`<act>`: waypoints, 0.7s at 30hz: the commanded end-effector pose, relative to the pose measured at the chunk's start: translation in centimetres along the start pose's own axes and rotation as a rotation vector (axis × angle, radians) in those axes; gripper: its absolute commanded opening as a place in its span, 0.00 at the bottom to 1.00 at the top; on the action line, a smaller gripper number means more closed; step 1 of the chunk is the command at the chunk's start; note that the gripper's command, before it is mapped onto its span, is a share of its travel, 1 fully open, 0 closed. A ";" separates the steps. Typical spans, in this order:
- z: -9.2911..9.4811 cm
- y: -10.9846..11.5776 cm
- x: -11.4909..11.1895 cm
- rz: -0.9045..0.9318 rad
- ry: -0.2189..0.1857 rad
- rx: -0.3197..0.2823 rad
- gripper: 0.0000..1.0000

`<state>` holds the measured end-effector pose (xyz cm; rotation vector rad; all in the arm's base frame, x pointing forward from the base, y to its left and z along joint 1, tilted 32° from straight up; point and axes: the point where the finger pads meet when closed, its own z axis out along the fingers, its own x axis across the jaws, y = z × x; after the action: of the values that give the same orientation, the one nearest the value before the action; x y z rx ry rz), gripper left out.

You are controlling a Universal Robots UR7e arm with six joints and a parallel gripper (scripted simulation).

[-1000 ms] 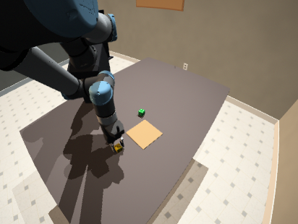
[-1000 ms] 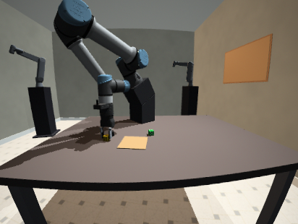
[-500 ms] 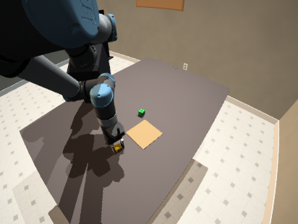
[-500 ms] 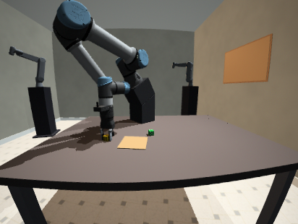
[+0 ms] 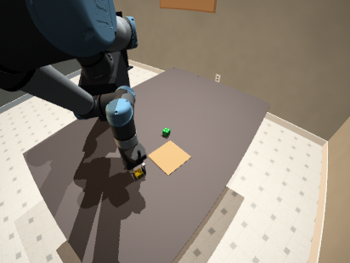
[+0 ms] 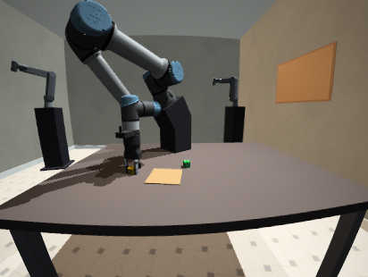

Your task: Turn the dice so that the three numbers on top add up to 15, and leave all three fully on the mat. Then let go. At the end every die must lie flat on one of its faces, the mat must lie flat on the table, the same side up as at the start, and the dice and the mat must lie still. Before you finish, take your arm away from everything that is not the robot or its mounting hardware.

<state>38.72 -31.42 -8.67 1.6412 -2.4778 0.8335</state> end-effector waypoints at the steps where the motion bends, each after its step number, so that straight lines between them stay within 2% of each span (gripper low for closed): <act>1: 0.0 0.0 0.0 0.000 0.000 0.001 0.87; 13: 0.0 0.0 0.0 0.000 0.000 0.001 0.87; 14: 0.0 0.0 0.0 0.000 0.000 0.001 0.57; 21: 0.0 0.0 0.0 0.000 0.000 0.001 0.57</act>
<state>38.72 -31.42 -8.67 1.6412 -2.4778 0.8335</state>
